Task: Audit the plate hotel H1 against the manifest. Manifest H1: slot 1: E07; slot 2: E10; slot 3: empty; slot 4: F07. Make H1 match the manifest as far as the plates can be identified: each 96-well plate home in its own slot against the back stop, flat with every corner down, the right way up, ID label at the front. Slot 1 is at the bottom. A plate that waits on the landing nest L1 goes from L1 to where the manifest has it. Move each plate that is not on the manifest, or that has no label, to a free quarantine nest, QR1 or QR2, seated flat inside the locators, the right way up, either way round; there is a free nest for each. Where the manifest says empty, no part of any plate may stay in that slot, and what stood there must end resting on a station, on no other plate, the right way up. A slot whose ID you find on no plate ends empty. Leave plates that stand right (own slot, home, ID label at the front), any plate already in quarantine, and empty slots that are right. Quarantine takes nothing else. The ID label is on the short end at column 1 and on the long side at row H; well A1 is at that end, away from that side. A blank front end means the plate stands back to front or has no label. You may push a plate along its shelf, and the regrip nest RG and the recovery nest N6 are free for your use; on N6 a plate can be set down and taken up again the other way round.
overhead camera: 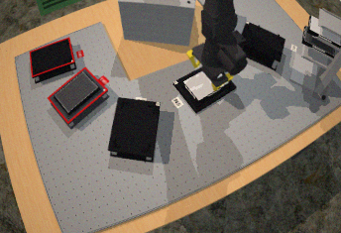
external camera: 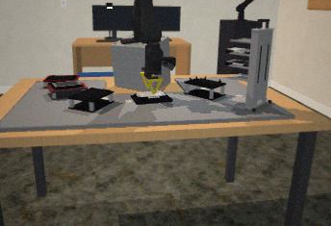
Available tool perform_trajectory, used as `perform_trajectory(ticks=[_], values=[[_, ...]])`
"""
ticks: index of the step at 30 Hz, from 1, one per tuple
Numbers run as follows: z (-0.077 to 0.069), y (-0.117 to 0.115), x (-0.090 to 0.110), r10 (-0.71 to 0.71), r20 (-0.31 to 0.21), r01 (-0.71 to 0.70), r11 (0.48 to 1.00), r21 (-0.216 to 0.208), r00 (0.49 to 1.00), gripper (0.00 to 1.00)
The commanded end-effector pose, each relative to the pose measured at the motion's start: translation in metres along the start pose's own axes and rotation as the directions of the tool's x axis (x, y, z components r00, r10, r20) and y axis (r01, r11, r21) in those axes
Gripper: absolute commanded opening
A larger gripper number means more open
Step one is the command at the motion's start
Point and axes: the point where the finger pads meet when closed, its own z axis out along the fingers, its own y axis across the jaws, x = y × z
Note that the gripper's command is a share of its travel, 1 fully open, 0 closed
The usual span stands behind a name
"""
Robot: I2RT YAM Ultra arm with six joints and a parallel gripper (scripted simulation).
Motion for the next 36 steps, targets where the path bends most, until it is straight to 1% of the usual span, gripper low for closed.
perform_trajectory(ticks=[1, 2, 3, 16, 19, 20, 23, 24, 28, 29, 36], values=[[-0.001, -0.017, 0.001, -0.001, 0.004, 0.001, 0.999, 0.043, 1.000, 1.00], [-0.008, -0.026, 0.004, 0.004, 0.002, -0.004, 0.997, 0.076, 1.000, 1.00], [0.002, -0.017, 0.003, 0.002, 0.004, -0.003, 0.999, 0.045, 1.000, 1.00], [0.020, -0.017, 0.002, 0.000, 0.005, -0.001, 0.999, 0.043, 1.000, 1.00], [0.020, -0.019, 0.003, 0.003, 0.004, -0.003, 0.999, 0.049, 1.000, 1.00], [0.023, -0.017, 0.002, 0.002, 0.004, -0.002, 0.999, 0.043, 1.000, 1.00], [0.026, -0.017, 0.002, 0.001, 0.003, -0.001, 0.999, 0.043, 1.000, 1.00], [0.023, -0.009, 0.001, -0.001, 0.001, 0.001, 1.000, 0.027, 1.000, 1.00], [0.023, -0.009, 0.001, -0.001, 0.001, 0.001, 1.000, 0.027, 1.000, 1.00], [0.023, -0.009, 0.001, -0.001, 0.001, 0.001, 1.000, 0.027, 1.000, 0.86], [0.023, -0.009, 0.001, -0.001, 0.001, 0.001, 1.000, 0.027, 1.000, 0.86]])
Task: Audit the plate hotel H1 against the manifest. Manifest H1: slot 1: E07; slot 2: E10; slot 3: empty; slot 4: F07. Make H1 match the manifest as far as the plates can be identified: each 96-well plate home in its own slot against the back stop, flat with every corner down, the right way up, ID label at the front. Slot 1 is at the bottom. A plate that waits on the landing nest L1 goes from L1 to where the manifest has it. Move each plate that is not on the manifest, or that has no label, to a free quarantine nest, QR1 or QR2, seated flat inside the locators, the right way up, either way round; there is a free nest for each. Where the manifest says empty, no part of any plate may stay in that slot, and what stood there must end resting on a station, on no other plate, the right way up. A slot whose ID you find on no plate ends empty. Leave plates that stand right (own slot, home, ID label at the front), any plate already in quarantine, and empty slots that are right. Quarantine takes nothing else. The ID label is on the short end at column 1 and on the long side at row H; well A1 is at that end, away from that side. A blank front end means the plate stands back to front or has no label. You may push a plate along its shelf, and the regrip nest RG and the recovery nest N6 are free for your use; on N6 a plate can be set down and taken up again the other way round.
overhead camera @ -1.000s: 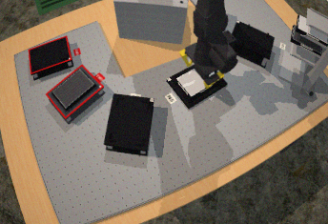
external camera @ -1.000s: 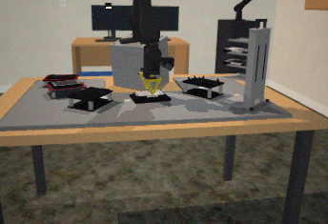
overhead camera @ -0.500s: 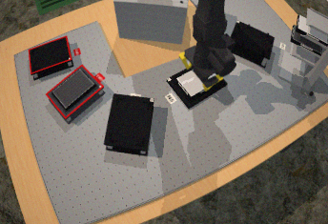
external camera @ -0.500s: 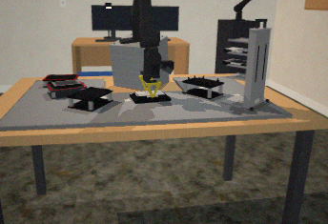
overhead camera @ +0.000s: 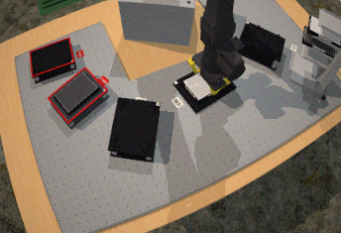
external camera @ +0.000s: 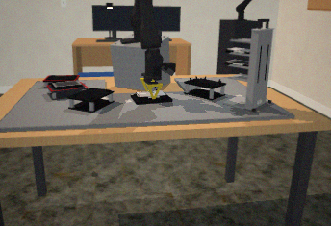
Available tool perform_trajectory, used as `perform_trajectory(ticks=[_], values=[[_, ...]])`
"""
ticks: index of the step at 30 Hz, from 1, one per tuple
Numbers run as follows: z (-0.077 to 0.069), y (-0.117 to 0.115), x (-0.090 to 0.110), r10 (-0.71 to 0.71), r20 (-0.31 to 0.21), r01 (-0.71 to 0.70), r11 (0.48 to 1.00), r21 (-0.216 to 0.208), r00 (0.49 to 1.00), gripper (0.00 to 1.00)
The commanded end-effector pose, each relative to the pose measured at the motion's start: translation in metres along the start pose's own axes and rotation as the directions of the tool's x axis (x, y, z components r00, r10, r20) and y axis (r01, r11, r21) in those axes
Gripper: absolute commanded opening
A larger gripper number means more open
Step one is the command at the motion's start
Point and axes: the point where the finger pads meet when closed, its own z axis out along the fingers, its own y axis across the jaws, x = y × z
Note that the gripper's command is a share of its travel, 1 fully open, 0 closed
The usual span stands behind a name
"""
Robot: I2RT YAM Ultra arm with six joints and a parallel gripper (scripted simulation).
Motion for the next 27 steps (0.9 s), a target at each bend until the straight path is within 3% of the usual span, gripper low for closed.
perform_trajectory(ticks=[1, 13, 16, 21, 27], values=[[-0.002, -0.003, 0.000, -0.002, 0.002, 0.002, 1.000, 0.007, 1.000, 0.86], [-0.002, -0.003, 0.000, -0.002, 0.002, 0.002, 1.000, 0.007, 1.000, 0.86], [-0.007, -0.012, 0.001, -0.005, 0.006, 0.005, 1.000, 0.022, 1.000, 0.86], [-0.011, 0.005, -0.002, -0.009, 0.009, 0.009, 1.000, -0.008, 1.000, 0.86], [-0.017, 0.002, -0.004, -0.011, 0.009, 0.011, 1.000, -0.003, 1.000, 0.86]])
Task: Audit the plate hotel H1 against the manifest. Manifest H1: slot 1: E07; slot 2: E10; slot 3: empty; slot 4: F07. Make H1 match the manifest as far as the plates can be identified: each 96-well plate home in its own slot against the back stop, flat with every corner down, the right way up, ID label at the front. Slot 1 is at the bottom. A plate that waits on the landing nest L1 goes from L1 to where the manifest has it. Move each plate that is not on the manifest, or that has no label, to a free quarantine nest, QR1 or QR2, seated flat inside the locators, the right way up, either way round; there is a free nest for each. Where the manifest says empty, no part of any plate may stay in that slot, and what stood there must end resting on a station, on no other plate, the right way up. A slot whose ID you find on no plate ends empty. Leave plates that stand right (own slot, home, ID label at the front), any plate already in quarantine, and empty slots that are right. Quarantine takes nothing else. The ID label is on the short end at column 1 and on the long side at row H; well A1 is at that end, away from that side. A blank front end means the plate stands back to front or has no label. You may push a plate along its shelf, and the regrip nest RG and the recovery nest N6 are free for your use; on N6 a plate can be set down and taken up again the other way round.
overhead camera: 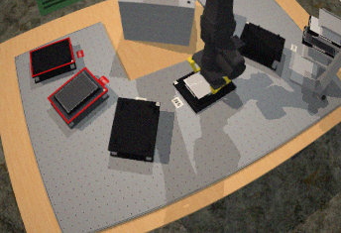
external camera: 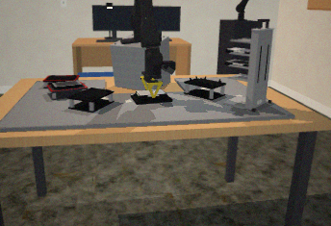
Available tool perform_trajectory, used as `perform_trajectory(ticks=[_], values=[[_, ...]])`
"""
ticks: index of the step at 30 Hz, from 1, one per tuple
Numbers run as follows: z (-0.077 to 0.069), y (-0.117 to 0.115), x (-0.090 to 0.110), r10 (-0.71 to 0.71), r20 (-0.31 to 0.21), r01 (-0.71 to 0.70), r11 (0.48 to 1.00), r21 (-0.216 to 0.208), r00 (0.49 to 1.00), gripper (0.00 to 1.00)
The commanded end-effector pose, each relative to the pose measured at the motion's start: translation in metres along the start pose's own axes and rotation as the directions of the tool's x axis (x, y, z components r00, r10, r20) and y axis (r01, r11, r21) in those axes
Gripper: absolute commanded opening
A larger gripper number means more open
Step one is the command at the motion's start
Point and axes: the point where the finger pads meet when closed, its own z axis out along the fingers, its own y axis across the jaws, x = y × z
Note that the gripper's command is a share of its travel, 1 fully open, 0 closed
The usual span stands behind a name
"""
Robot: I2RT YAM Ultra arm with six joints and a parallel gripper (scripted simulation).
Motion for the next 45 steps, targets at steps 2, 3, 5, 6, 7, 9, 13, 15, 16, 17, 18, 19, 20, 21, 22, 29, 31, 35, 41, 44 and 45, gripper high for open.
perform_trajectory(ticks=[2, 3, 5, 6, 7, 9, 13, 15, 16, 17, 18, 19, 20, 21, 22, 29, 31, 35, 41, 44, 45], values=[[-0.012, 0.003, -0.005, -0.010, 0.009, 0.010, 1.000, -0.005, 1.000, 0.86], [-0.014, 0.002, -0.005, -0.009, 0.009, 0.009, 1.000, -0.002, 1.000, 0.86], [-0.015, 0.002, -0.005, -0.008, 0.009, 0.008, 1.000, -0.002, 1.000, 0.86], [-0.015, 0.002, -0.005, -0.008, 0.009, 0.008, 1.000, -0.002, 1.000, 0.86], [-0.016, 0.001, -0.004, -0.005, 0.008, 0.005, 1.000, -0.001, 1.000, 0.86], [-0.017, 0.004, -0.004, -0.005, 0.008, 0.005, 1.000, -0.008, 1.000, 0.86], [-0.022, 0.002, -0.004, -0.007, 0.008, 0.007, 1.000, -0.003, 1.000, 0.86], [-0.023, 0.004, -0.005, -0.007, 0.008, 0.007, 1.000, -0.007, 1.000, 0.86], [-0.024, 0.004, -0.005, -0.007, 0.008, 0.007, 1.000, -0.007, 1.000, 0.86], [-0.025, 0.004, -0.005, -0.007, 0.008, 0.007, 1.000, -0.007, 1.000, 0.86], [-0.026, 0.004, -0.004, -0.006, 0.008, 0.006, 1.000, -0.006, 1.000, 0.86], [-0.028, -0.001, -0.003, -0.004, 0.007, 0.004, 1.000, 0.004, 1.000, 0.86], [-0.029, 0.000, -0.003, -0.004, 0.007, 0.004, 1.000, 0.002, 1.000, 0.86], [-0.029, 0.003, -0.004, -0.006, 0.007, 0.006, 1.000, -0.004, 1.000, 0.86], [-0.029, 0.003, -0.004, -0.006, 0.007, 0.006, 1.000, -0.004, 1.000, 0.86], [-0.036, -0.002, -0.004, -0.006, 0.006, 0.006, 1.000, 0.006, 1.000, 0.86], [-0.037, 0.002, -0.004, -0.007, 0.006, 0.007, 1.000, -0.001, 1.000, 0.86], [-0.041, 0.005, -0.004, -0.006, 0.006, 0.006, 1.000, -0.007, 1.000, 0.86], [-0.047, -0.006, -0.003, -0.005, 0.005, 0.005, 1.000, 0.015, 1.000, 0.86], [-0.049, -0.001, -0.003, -0.005, 0.006, 0.005, 1.000, 0.005, 1.000, 0.86], [-0.050, 0.000, -0.003, -0.004, 0.005, 0.004, 1.000, 0.002, 1.000, 0.86]])
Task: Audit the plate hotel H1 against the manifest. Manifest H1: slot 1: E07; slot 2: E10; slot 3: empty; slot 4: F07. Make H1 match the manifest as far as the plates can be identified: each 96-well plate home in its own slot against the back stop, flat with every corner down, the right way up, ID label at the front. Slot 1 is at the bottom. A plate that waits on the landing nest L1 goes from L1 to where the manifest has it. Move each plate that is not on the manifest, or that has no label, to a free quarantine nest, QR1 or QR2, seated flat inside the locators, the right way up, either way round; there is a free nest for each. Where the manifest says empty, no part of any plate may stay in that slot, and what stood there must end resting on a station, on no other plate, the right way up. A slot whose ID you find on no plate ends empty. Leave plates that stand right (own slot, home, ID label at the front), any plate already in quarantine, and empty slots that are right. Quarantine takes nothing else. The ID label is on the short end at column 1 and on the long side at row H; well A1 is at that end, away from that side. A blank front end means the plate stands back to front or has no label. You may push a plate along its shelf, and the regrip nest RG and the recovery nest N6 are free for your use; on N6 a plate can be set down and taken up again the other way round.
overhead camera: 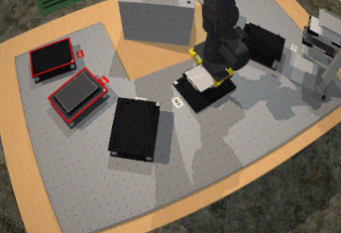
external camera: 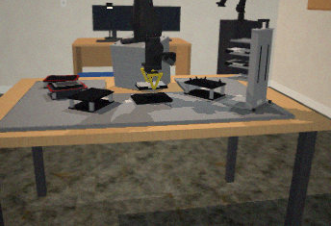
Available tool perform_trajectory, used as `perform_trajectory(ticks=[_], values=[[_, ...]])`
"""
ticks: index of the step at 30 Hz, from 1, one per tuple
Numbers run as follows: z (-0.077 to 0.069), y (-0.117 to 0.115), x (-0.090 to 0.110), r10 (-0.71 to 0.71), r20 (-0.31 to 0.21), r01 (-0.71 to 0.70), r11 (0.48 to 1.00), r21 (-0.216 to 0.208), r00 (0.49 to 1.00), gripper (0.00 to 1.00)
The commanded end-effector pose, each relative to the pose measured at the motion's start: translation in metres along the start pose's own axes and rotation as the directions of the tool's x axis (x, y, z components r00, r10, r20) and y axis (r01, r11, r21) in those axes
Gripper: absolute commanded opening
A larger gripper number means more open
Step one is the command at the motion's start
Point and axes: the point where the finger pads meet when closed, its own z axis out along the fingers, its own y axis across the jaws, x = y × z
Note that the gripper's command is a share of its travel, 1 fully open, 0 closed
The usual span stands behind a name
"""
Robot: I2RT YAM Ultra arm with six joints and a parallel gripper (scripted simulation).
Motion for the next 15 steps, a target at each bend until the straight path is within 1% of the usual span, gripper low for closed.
perform_trajectory(ticks=[1, 7, 8, 9, 15], values=[[-0.011, 0.002, -0.003, 0.001, 0.004, -0.001, 1.000, 0.002, 1.000, 0.86], [-0.017, 0.005, -0.004, -0.003, 0.004, 0.003, 1.000, -0.004, 1.000, 0.86], [-0.018, 0.004, -0.004, -0.002, 0.004, 0.002, 1.000, -0.002, 1.000, 0.86], [-0.020, -0.002, -0.003, -0.001, 0.004, 0.001, 1.000, 0.011, 1.000, 0.86], [-0.024, 0.000, -0.002, 0.002, 0.003, -0.002, 1.000, 0.006, 1.000, 0.86]])
